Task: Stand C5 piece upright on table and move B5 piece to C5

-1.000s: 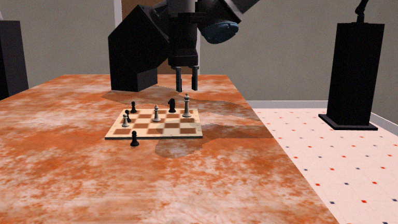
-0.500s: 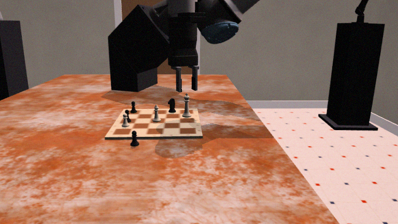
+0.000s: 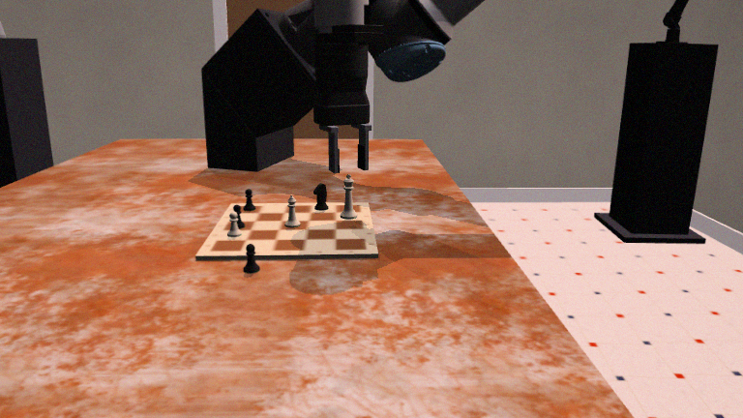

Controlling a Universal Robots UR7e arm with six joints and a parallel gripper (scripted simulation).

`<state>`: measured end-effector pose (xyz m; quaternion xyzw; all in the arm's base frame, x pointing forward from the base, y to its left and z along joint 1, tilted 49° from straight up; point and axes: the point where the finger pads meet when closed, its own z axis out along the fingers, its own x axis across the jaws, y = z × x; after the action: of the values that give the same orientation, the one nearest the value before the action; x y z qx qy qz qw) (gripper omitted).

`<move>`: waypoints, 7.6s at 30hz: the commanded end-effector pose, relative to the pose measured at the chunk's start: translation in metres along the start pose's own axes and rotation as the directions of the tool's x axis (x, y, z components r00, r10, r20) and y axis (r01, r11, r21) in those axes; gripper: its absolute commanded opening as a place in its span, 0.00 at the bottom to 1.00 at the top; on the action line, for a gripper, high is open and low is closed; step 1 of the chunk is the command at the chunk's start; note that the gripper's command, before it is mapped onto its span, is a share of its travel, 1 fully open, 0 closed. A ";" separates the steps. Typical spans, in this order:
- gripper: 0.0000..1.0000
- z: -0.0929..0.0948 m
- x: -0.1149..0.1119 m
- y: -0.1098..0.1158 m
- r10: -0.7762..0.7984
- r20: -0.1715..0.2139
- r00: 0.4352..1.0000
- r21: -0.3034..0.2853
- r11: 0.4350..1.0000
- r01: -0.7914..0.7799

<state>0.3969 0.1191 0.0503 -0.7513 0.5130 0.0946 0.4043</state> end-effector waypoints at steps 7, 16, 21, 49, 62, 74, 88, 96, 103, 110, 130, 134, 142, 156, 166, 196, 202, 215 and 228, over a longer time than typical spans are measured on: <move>0.79 0.023 0.000 0.000 0.000 0.000 1.000 0.000 1.000 0.000; 0.79 0.038 0.000 0.000 0.000 0.000 1.000 0.000 1.000 0.000; 0.79 0.041 0.000 0.000 0.000 0.000 1.000 0.000 1.000 0.000; 0.79 0.042 0.000 0.000 0.000 0.000 1.000 0.000 1.000 0.000; 0.00 0.042 0.000 0.000 0.000 0.000 1.000 0.000 1.000 0.000; 0.00 0.042 0.000 0.000 0.000 0.000 1.000 0.000 1.000 0.000; 0.00 0.042 0.000 0.000 0.000 0.000 1.000 0.000 1.000 0.000; 0.00 0.041 0.000 0.000 0.000 0.000 1.000 0.000 1.000 0.000; 0.00 0.038 0.000 0.000 0.000 0.000 1.000 0.000 1.000 0.000; 0.00 0.028 0.000 0.000 0.000 0.000 1.000 0.000 1.000 0.000; 0.00 -0.017 0.000 0.000 0.000 0.000 1.000 0.000 1.000 0.000; 0.00 -0.030 0.000 0.000 0.000 0.000 1.000 0.000 1.000 0.000; 0.00 -0.049 0.000 0.000 0.000 0.000 1.000 0.000 1.000 0.000; 0.00 -0.058 0.000 0.000 0.000 0.000 1.000 0.000 1.000 0.000; 0.00 -0.059 0.000 0.000 -0.001 0.000 1.000 0.000 1.000 0.001; 0.00 -0.056 0.014 -0.035 -0.382 0.000 0.924 0.000 0.924 0.382; 0.00 -0.050 0.014 -0.035 -0.382 0.000 0.924 0.000 0.924 0.382; 0.00 -0.016 0.014 -0.035 -0.382 0.000 0.924 0.000 0.924 0.382; 0.00 0.026 0.015 -0.035 -0.382 0.000 0.924 0.000 0.924 0.382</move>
<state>0.4325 0.1215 0.0552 -0.8369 0.3549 0.0168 0.4163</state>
